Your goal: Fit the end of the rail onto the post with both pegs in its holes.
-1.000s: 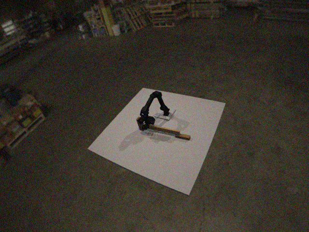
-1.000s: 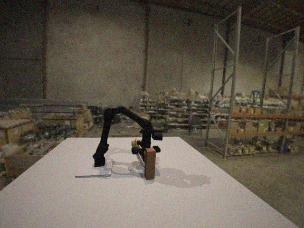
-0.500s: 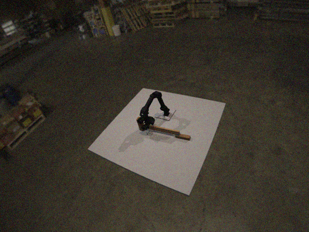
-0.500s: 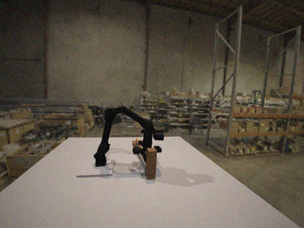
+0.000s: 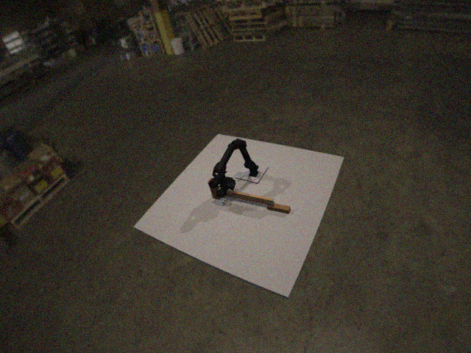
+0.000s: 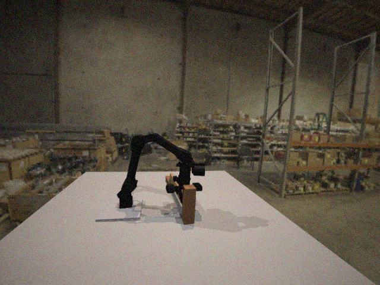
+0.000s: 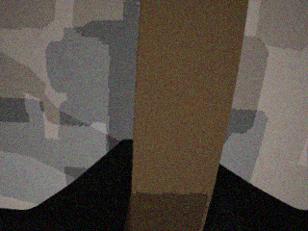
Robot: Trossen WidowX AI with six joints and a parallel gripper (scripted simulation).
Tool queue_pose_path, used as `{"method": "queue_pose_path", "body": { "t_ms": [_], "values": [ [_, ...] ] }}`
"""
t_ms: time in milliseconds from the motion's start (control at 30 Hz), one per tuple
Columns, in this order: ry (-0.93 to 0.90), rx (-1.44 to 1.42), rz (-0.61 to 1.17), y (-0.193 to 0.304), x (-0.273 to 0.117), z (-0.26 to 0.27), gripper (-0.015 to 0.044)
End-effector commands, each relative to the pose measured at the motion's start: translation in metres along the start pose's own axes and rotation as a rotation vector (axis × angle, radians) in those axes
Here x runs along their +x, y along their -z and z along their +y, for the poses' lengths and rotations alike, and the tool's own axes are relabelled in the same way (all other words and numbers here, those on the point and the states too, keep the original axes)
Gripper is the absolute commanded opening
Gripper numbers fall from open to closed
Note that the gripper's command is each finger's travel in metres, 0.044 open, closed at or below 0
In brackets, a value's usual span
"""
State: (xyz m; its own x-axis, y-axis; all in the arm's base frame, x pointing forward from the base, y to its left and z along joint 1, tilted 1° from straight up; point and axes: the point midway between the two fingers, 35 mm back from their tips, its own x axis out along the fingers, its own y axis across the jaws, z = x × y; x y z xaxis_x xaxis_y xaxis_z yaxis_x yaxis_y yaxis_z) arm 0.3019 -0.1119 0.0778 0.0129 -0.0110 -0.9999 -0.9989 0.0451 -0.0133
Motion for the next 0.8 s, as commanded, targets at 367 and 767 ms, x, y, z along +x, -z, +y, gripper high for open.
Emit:
{"method": "queue_pose_path", "body": {
  "t_ms": [367,767],
  "values": [
    [0.0,0.0,0.001,0.0,0.0,0.0,0.0368],
    [0.002,-0.003,-0.001,-0.029,-0.028,0.0,0.044]
  ]
}}
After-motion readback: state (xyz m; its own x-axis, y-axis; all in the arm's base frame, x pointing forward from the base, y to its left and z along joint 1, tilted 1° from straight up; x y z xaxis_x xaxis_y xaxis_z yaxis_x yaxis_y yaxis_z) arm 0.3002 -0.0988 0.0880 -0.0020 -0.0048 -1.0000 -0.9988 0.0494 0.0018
